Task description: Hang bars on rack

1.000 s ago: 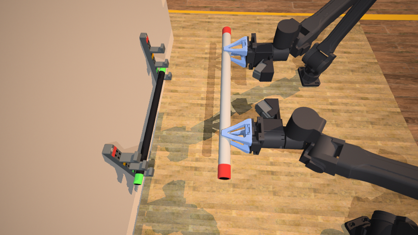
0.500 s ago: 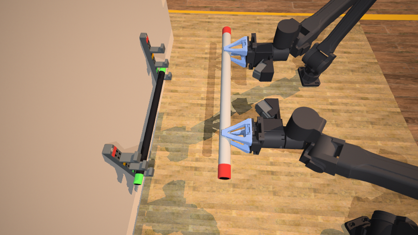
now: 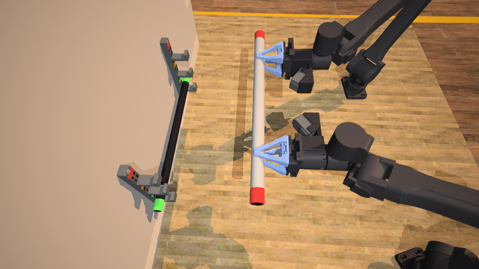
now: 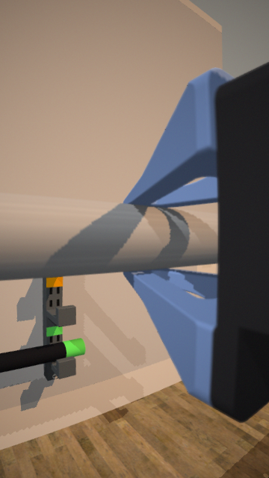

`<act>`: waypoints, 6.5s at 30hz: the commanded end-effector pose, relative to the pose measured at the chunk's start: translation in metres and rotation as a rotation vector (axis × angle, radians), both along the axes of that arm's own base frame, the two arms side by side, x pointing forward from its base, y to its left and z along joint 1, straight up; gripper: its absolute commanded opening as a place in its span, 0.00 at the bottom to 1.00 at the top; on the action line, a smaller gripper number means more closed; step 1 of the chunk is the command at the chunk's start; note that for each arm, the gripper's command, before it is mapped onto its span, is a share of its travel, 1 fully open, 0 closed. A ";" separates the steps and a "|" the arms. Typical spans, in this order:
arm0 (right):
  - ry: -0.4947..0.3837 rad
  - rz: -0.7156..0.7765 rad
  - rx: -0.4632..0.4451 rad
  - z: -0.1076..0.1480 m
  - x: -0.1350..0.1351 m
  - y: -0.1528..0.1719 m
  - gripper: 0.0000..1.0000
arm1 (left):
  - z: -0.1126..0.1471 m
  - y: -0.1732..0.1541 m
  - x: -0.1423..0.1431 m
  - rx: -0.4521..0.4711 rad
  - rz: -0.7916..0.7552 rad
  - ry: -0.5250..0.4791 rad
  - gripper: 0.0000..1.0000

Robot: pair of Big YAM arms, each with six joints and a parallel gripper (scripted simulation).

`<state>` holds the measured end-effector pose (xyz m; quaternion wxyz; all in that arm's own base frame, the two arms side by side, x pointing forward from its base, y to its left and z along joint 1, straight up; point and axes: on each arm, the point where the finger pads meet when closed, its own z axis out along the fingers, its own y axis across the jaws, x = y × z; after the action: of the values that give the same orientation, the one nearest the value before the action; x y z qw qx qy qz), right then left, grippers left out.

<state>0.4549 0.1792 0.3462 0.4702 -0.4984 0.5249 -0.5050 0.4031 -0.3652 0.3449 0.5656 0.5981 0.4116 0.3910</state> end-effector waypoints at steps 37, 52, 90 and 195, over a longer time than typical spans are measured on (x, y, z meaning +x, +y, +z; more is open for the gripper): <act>-0.080 -0.014 0.034 0.024 -0.008 -0.003 0.00 | 0.039 0.004 0.004 -0.066 0.019 -0.068 0.00; -0.080 -0.014 0.034 0.022 -0.007 -0.003 0.00 | 0.035 0.004 0.004 -0.065 0.019 -0.068 0.00; -0.080 -0.014 0.034 0.010 -0.001 -0.002 0.00 | 0.024 0.005 0.006 -0.065 0.019 -0.068 0.00; -0.079 -0.014 0.034 0.040 0.126 -0.008 0.00 | 0.048 -0.037 0.126 -0.065 0.019 -0.068 0.00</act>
<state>0.5647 0.1719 0.3415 0.4755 -0.4921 0.5255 -0.5055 0.5086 -0.4043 0.3429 0.5693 0.5977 0.4065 0.3917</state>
